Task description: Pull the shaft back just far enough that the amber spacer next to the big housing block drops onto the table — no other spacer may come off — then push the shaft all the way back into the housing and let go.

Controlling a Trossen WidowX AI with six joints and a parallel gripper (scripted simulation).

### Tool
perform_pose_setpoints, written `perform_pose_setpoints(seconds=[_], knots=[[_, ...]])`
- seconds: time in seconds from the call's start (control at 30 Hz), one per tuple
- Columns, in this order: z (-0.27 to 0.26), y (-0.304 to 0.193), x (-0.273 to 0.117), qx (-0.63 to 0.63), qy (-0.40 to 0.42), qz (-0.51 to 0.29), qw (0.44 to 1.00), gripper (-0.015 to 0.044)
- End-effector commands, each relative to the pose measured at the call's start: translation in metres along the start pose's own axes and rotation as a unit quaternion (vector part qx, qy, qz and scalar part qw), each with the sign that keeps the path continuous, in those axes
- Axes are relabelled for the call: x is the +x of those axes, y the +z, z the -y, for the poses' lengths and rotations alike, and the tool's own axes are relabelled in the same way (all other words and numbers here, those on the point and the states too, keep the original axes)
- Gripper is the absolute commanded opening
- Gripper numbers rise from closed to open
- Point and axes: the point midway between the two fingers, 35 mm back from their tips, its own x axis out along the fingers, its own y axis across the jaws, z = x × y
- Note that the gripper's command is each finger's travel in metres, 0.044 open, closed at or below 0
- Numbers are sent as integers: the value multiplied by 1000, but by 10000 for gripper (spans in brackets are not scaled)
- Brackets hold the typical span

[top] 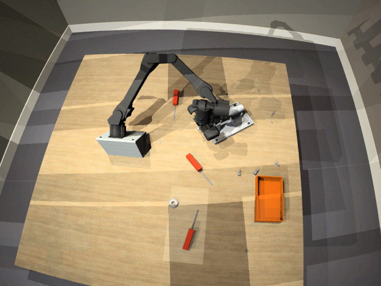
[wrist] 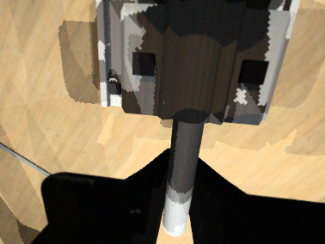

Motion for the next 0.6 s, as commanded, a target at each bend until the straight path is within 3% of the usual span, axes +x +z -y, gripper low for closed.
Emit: perform_pose_setpoints(seconds=[0.0, 0.57], knots=[[0, -1, -1, -3, -2, 0, 1000, 0], [0, -2, -1, -3, -2, 0, 1000, 0]])
